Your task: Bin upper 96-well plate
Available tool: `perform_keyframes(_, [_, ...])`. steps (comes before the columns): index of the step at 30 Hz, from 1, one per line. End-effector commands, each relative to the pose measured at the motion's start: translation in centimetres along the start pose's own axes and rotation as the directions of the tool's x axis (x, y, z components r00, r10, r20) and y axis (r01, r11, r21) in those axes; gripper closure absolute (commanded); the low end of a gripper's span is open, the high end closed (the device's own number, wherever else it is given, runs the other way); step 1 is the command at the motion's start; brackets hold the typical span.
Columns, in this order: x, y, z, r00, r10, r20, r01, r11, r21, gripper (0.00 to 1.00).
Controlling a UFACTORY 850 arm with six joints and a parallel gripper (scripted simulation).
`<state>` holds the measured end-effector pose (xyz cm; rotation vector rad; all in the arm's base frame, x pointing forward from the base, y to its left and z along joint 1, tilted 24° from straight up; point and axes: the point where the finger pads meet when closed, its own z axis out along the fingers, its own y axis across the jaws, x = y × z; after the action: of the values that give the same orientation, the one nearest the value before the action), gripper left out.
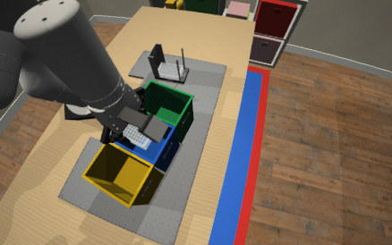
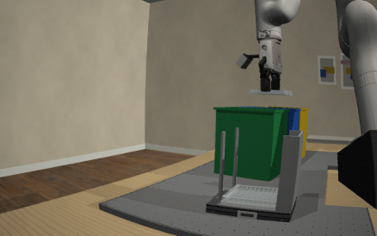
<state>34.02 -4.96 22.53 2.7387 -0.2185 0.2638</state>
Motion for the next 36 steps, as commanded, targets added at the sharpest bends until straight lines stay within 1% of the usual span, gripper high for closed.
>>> perform_keyframes(1, [0.1,0.0,0.0,1.000,0.001,-0.001,-0.001,1.000,0.000,1.00])
perform_keyframes(22, [0.0,-0.1,0.0,1.000,0.001,-0.001,-0.001,1.000,0.000,1.00])
perform_keyframes(33, [0.0,-0.1,1.8,1.000,0.001,-0.001,-0.001,1.000,0.000,1.00])
perform_keyframes(36, [0.0,-0.1,1.8,1.000,0.001,-0.001,-0.001,1.000,0.000,1.00])
